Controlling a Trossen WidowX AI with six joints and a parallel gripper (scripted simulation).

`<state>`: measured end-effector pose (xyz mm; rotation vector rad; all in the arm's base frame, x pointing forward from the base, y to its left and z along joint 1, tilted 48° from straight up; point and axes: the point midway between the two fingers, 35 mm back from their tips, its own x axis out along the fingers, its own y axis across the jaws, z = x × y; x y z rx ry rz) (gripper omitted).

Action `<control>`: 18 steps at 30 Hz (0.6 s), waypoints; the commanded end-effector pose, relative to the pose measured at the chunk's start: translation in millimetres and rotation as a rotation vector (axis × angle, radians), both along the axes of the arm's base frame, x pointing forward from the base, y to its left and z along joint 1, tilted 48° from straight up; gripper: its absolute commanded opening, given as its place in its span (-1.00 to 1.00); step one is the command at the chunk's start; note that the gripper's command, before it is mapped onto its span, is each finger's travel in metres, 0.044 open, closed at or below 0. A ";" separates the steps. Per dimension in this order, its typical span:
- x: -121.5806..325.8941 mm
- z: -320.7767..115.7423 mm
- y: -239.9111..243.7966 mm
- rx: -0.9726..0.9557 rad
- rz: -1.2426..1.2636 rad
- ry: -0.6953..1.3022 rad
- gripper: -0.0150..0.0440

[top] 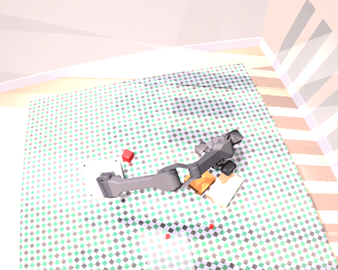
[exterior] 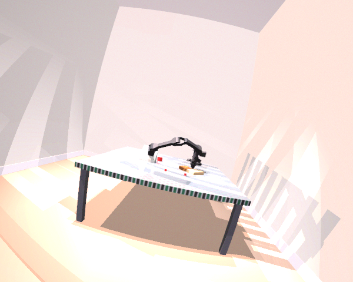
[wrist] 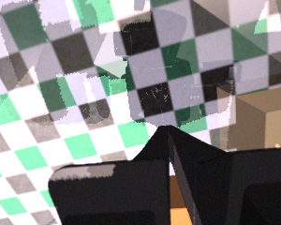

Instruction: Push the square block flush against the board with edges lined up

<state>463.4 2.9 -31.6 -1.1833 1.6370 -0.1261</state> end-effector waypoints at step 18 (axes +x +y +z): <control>6.8 31.0 47.4 0.004 -0.002 -0.006 -0.49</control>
